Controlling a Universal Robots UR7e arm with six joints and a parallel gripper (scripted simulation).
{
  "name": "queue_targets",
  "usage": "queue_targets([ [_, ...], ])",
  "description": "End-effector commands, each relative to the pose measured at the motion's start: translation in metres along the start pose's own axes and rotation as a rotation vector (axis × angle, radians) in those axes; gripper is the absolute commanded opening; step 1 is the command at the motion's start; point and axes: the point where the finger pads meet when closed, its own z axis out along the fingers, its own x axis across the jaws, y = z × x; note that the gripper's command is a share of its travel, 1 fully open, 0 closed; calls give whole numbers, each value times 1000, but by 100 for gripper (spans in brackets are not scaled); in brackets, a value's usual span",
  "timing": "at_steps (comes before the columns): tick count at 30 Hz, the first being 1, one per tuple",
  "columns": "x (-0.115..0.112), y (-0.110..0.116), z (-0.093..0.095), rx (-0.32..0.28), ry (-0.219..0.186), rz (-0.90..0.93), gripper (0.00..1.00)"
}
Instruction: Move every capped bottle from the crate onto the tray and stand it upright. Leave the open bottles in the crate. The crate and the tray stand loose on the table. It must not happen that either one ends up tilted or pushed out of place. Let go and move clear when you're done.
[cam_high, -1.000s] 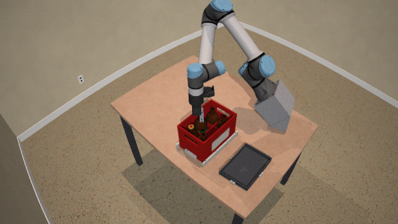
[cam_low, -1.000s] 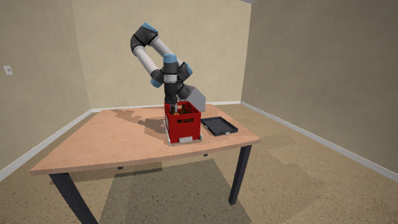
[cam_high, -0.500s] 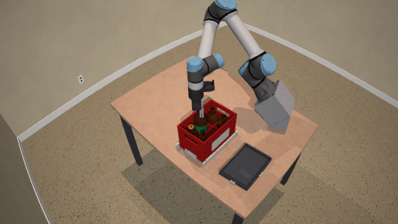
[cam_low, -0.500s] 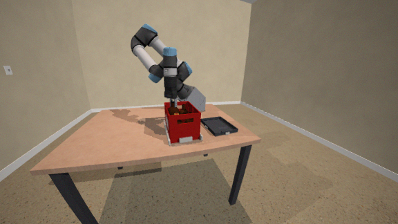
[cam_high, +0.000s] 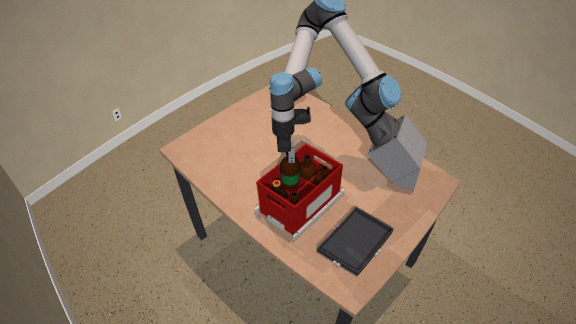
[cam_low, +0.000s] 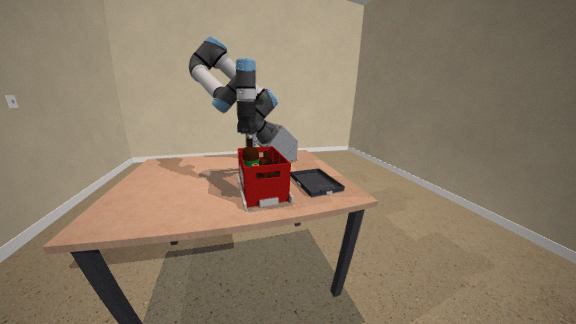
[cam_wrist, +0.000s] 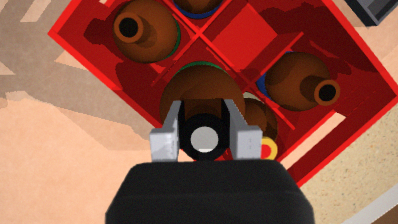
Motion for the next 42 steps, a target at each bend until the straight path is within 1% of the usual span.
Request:
queue_targets([
  [1, 0, 0, -15, 1, -1, 1, 0],
  [9, 0, 0, -41, 3, -3, 2, 0],
  [11, 0, 0, -41, 3, -3, 2, 0],
  [12, 0, 0, -36, 0, 1, 1, 0],
  [26, 1, 0, -82, 3, -3, 2, 0],
  [28, 1, 0, -82, 3, -3, 2, 0],
  [29, 0, 0, -74, 0, 2, 1, 0],
  [42, 1, 0, -87, 3, -3, 2, 0],
])
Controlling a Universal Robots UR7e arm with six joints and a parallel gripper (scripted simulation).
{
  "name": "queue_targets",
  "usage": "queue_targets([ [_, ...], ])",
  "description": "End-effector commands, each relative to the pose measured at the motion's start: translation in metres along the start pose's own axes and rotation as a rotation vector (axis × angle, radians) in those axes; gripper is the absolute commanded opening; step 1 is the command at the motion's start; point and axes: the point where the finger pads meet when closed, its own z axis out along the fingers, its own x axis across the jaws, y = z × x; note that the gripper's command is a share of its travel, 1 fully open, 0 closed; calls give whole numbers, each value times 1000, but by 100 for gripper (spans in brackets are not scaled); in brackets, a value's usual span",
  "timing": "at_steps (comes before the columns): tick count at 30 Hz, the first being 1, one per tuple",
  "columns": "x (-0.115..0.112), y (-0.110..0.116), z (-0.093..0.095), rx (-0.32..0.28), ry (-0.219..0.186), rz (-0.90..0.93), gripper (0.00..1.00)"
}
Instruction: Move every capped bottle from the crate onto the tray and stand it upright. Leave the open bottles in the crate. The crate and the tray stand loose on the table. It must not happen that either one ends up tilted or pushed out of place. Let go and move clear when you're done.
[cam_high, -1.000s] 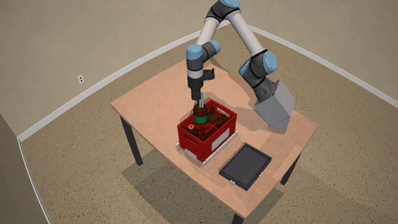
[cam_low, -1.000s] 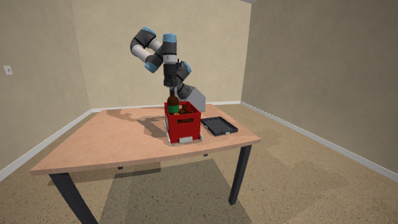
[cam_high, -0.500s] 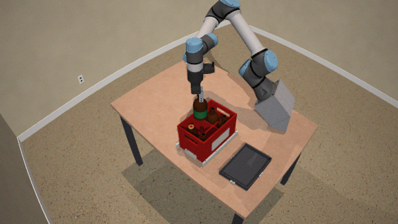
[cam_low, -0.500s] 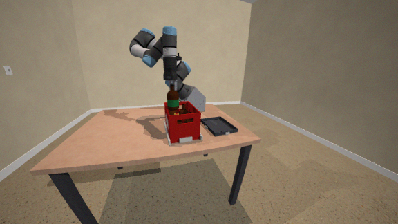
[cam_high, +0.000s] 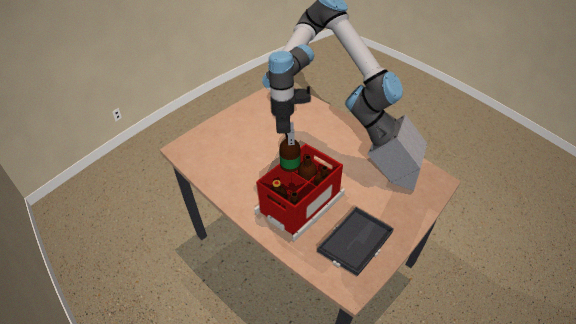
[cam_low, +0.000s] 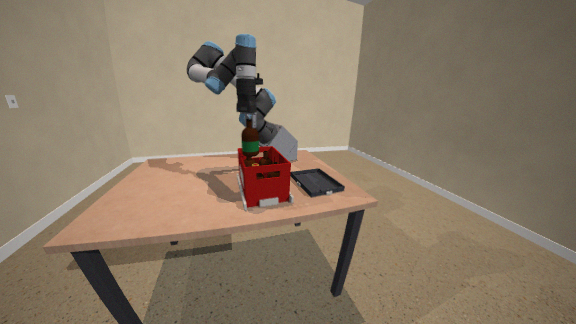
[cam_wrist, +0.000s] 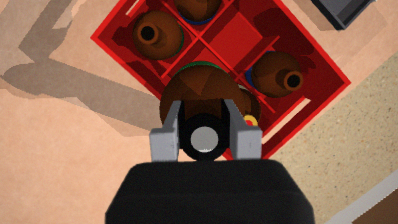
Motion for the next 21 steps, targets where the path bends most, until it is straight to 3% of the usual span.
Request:
queue_targets([
  [1, 0, 0, -5, 1, -2, 1, 0],
  [18, 2, -42, -5, 1, -2, 1, 0],
  [21, 2, -38, -4, 1, -1, 0, 0],
])
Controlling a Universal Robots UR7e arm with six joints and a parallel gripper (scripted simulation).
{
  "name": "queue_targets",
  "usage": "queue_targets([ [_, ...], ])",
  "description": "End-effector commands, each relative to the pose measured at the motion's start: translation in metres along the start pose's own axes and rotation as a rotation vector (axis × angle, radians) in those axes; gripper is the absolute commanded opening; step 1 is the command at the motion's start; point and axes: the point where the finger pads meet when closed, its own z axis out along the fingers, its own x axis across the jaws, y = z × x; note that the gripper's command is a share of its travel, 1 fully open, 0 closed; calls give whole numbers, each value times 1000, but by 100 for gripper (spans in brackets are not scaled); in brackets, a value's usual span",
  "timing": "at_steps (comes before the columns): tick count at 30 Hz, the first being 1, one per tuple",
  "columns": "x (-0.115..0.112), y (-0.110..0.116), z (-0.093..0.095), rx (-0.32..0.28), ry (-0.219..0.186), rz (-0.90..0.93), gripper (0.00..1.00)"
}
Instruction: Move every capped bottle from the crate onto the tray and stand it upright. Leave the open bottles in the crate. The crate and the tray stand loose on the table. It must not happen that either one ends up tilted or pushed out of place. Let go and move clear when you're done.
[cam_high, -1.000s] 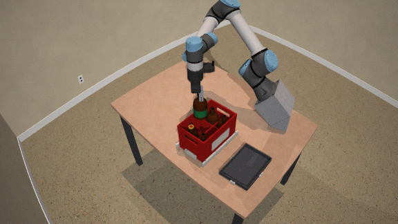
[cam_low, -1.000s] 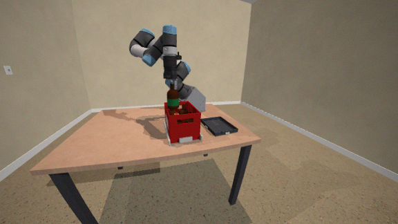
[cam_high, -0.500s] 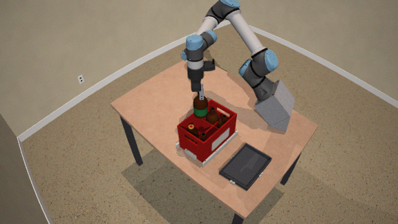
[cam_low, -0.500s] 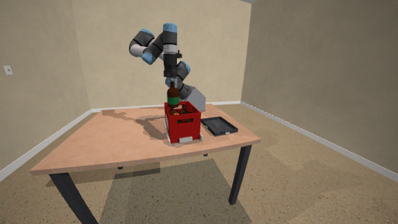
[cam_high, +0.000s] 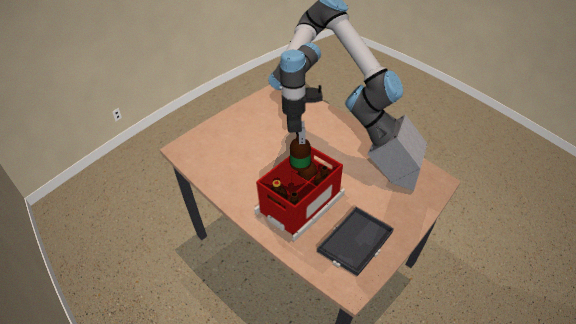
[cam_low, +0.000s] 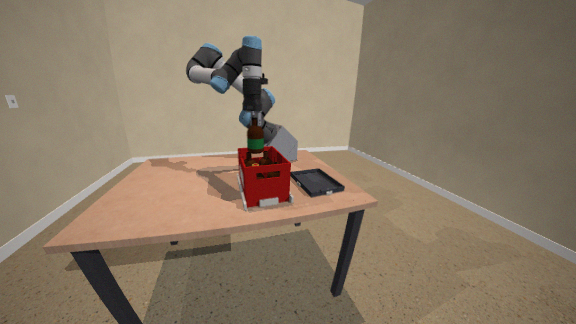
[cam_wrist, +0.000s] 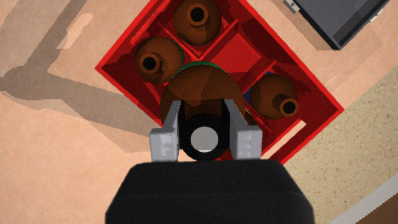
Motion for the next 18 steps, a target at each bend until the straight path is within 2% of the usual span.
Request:
queue_targets([
  [1, 0, -4, 0, -1, 1, 1, 0],
  [14, 2, -41, -1, -1, 0, 1, 0],
  [18, 3, -37, 0, 0, 1, 1, 0],
])
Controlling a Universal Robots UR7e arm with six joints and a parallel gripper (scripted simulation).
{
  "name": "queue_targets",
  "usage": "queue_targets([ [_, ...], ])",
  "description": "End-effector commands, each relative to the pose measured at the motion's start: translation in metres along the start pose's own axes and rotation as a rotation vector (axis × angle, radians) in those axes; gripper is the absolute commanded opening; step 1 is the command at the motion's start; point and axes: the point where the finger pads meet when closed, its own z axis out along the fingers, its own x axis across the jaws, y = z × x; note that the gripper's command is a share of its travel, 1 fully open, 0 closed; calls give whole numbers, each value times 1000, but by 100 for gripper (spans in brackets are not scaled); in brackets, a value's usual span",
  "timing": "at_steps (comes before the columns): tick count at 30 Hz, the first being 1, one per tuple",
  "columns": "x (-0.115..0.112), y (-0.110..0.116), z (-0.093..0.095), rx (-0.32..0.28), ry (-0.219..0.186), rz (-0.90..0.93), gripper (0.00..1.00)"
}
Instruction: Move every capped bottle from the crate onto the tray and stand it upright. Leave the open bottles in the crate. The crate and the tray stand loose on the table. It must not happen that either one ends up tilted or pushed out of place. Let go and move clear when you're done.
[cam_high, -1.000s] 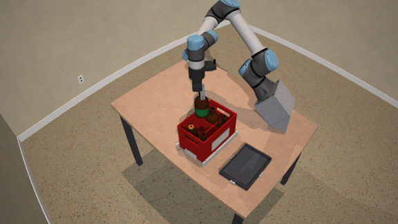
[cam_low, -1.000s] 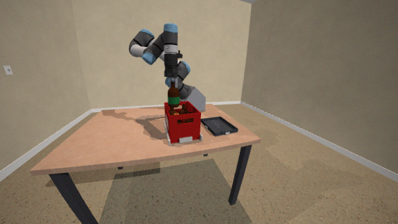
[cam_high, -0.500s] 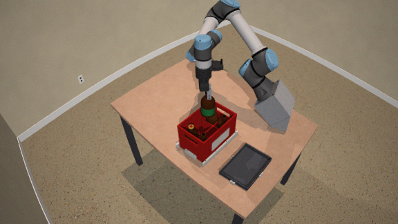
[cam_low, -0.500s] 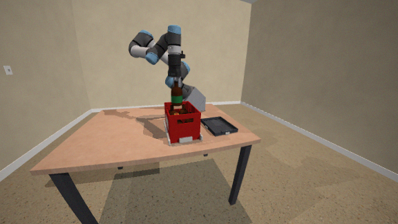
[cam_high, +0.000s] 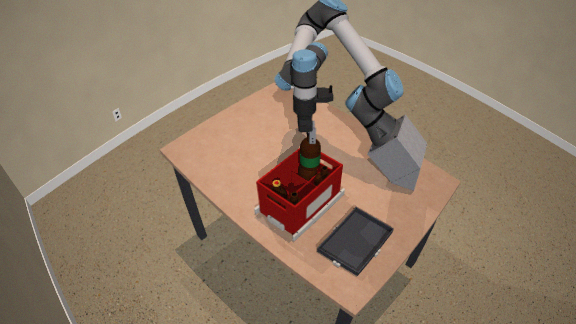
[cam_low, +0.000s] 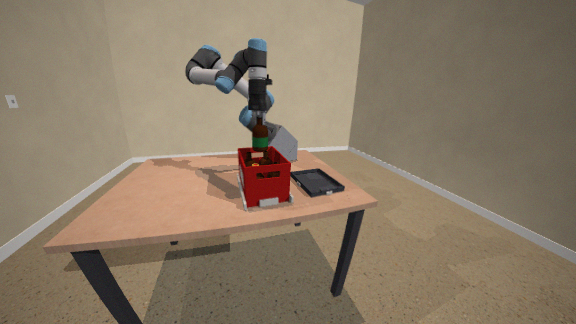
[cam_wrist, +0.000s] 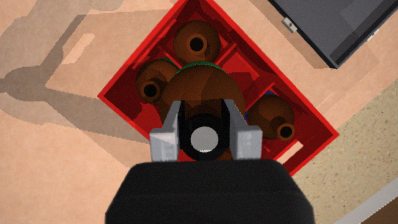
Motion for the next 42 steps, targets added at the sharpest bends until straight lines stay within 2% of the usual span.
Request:
queue_targets([
  [1, 2, -4, 0, 0, 1, 1, 0],
  [13, 13, -28, 0, 0, 0, 1, 0],
  [16, 12, -25, 0, 0, 0, 1, 0],
  [30, 30, -46, 0, 0, 0, 1, 0],
  [33, 28, -43, 0, 0, 0, 1, 0],
  [42, 41, -55, 0, 0, 0, 1, 0],
])
